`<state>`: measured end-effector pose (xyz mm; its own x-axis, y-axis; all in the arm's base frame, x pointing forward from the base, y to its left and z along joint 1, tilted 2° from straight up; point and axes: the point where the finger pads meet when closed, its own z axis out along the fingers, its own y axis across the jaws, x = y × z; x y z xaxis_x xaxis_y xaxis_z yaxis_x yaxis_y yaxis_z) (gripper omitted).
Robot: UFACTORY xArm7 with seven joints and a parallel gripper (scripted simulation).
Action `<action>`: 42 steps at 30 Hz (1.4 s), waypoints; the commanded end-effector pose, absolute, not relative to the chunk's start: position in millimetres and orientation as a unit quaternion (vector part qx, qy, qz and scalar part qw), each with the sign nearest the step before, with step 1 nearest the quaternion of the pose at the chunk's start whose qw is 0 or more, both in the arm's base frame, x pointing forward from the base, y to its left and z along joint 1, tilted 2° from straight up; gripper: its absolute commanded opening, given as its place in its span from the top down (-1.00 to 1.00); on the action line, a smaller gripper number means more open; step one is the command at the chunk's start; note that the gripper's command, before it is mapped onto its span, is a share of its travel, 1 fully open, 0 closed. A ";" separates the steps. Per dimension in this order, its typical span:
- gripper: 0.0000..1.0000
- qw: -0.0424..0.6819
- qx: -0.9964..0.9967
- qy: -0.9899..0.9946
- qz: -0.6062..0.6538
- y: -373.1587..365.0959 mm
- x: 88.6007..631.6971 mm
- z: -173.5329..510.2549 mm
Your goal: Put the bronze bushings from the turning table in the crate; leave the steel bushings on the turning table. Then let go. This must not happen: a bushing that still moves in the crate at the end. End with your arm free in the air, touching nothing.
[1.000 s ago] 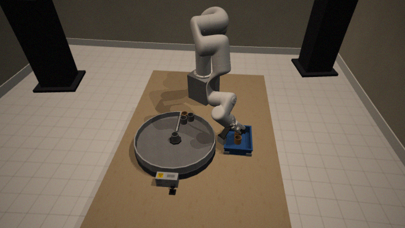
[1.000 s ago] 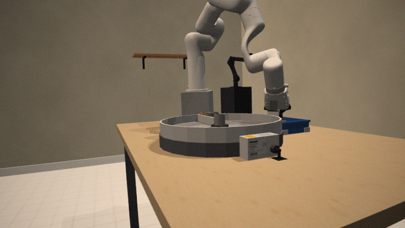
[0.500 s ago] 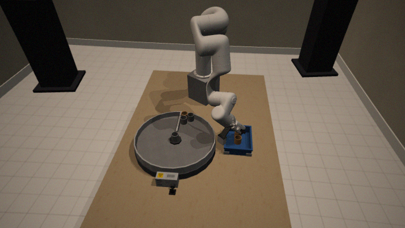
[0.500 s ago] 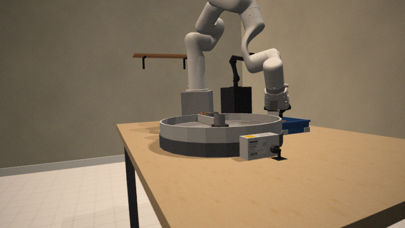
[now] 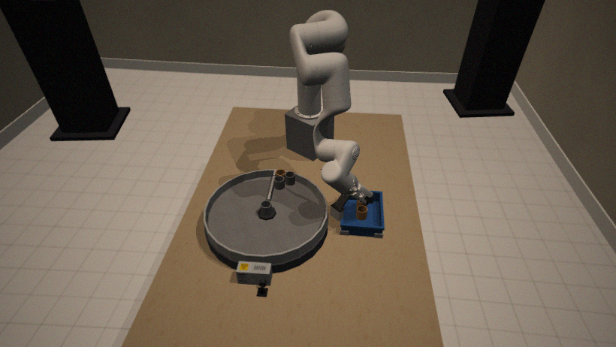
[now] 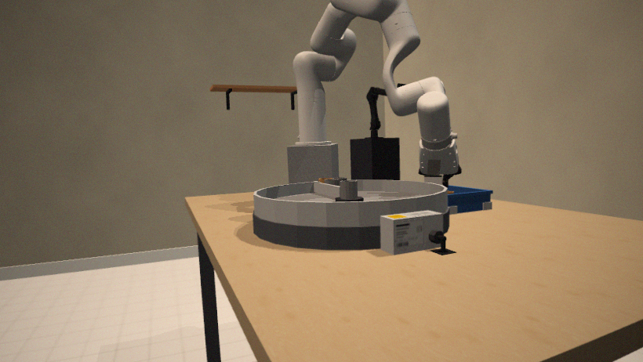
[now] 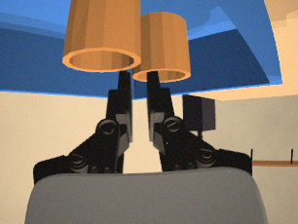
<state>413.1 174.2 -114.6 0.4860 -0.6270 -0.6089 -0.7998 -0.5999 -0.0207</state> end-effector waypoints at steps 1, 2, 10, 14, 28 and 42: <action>0.77 0.148 -0.846 0.423 0.289 173.7 406.7 -111.9; 0.77 0.148 -0.846 0.423 0.289 173.7 406.6 -109.1; 0.77 0.148 -0.846 0.423 0.289 174.3 405.9 -84.5; 0.77 0.148 -0.846 0.423 0.289 174.8 405.4 -64.9; 0.77 0.148 -0.846 0.423 0.289 175.6 404.5 -32.8; 0.77 0.148 -0.846 0.423 0.289 175.6 404.5 -32.6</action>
<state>402.9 175.3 -34.0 0.4729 -0.6299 -0.6161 -0.8011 -0.5985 -0.0030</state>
